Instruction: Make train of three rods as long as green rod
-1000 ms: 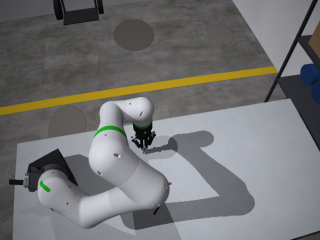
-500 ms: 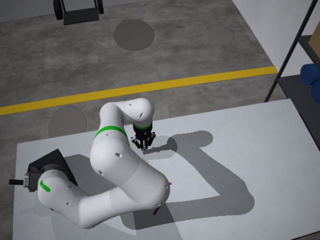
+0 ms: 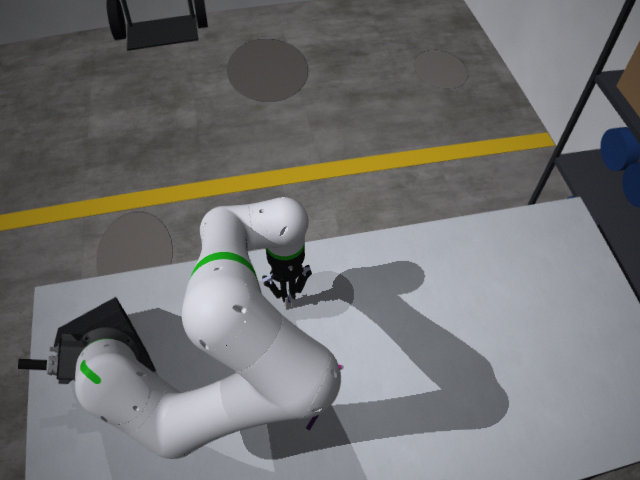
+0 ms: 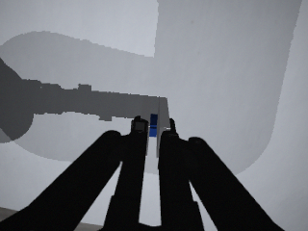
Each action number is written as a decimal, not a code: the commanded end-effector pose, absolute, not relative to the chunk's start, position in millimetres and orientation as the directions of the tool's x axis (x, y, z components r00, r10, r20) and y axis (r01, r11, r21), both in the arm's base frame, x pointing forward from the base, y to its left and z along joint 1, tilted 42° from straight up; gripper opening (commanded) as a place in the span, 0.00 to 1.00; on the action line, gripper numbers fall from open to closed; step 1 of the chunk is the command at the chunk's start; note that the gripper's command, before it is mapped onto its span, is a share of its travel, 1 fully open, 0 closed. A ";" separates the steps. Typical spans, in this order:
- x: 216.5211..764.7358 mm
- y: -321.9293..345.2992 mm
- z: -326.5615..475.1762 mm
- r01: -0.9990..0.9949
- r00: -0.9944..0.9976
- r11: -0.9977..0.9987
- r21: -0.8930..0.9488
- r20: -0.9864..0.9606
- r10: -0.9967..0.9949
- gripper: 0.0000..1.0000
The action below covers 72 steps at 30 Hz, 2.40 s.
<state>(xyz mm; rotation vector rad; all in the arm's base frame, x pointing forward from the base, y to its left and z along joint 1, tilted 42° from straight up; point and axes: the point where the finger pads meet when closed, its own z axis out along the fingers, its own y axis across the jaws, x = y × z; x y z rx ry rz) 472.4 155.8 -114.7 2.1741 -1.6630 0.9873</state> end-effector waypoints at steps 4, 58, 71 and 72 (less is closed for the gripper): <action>472.4 156.1 -114.7 -0.920 0.128 -0.329 -0.211 0.631 -0.765 0.03; 472.4 156.2 -114.5 -0.920 0.128 -0.329 -0.211 0.631 -0.765 0.15; 458.9 176.4 -87.3 -0.920 0.128 -0.329 -0.211 0.631 -0.765 0.15; 458.9 176.4 -87.3 -0.920 0.128 -0.329 -0.211 0.631 -0.765 0.15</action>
